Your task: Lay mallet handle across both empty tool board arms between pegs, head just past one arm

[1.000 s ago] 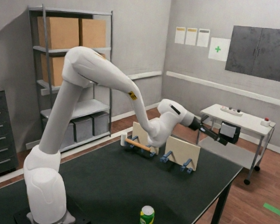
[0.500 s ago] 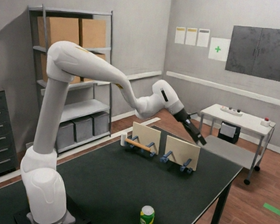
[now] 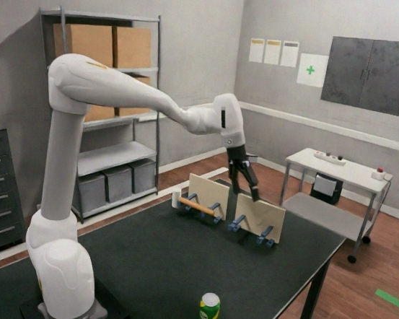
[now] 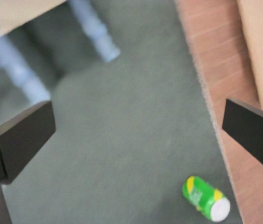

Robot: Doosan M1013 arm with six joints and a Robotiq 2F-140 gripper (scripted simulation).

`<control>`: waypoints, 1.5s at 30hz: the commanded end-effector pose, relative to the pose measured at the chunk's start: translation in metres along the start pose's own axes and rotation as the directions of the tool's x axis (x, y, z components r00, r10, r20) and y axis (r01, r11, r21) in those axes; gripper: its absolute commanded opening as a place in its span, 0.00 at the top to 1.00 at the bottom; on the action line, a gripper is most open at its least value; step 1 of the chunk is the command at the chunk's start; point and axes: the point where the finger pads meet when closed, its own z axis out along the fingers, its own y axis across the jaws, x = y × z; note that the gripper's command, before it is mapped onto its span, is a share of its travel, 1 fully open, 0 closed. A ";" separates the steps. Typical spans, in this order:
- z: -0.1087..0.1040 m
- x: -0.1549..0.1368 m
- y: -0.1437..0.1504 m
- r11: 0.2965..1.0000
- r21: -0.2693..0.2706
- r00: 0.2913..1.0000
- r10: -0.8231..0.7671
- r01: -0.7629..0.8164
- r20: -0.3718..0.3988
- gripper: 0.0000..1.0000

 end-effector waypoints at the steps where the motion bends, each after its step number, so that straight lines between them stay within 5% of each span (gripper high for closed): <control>1: -0.018 -0.026 -0.027 0.992 0.094 0.995 -0.087 0.081 0.058 0.00; 10: -0.074 -0.082 -0.094 0.902 0.335 0.945 -0.316 0.271 0.086 0.00; 15: -0.066 -0.081 -0.129 0.801 0.346 0.853 -0.522 0.489 0.003 0.00; 28: -0.048 -0.084 -0.213 0.390 0.290 0.451 -0.872 0.874 -0.187 0.00; 30: -0.048 -0.084 -0.213 0.390 0.290 0.451 -0.872 0.874 -0.187 0.00; 32: -0.043 -0.087 -0.236 0.254 0.258 0.315 -0.921 0.932 -0.229 0.00; 45: -0.026 -0.105 -0.322 -0.280 0.092 -0.236 -0.913 0.955 -0.333 0.00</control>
